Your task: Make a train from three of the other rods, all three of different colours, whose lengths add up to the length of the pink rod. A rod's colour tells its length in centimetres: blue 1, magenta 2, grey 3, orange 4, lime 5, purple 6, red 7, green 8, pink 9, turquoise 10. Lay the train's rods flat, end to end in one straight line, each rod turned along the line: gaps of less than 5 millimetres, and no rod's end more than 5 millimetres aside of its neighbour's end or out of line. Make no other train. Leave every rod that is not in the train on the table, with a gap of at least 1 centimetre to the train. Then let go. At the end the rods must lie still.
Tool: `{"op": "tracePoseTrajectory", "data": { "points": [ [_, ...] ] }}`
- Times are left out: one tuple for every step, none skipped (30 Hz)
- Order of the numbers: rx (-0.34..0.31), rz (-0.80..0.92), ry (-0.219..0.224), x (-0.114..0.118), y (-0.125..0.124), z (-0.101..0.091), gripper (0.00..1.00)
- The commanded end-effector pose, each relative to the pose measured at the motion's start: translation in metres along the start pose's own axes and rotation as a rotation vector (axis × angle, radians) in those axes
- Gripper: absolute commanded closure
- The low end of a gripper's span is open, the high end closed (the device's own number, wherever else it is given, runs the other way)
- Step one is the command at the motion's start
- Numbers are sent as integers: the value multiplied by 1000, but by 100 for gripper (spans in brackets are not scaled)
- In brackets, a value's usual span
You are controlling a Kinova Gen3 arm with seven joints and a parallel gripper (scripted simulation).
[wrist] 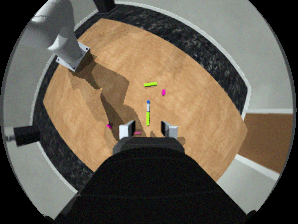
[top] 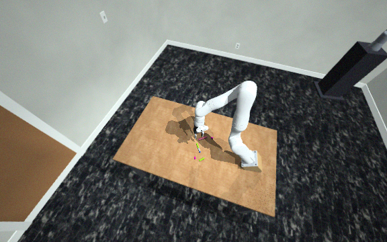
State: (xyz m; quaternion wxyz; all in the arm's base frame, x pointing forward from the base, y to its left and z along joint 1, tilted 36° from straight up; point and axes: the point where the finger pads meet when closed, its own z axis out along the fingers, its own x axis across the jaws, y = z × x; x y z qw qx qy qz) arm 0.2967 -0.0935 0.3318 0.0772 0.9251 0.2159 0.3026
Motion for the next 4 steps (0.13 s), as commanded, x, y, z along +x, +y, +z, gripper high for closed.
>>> {"op": "tracePoseTrajectory", "data": {
  "points": [
    [-1,0,1,0,0,0,0],
    [-1,0,1,0,0,0,0],
    [-1,0,1,0,0,0,0],
    [-1,0,1,0,0,0,0]
  ]
}}
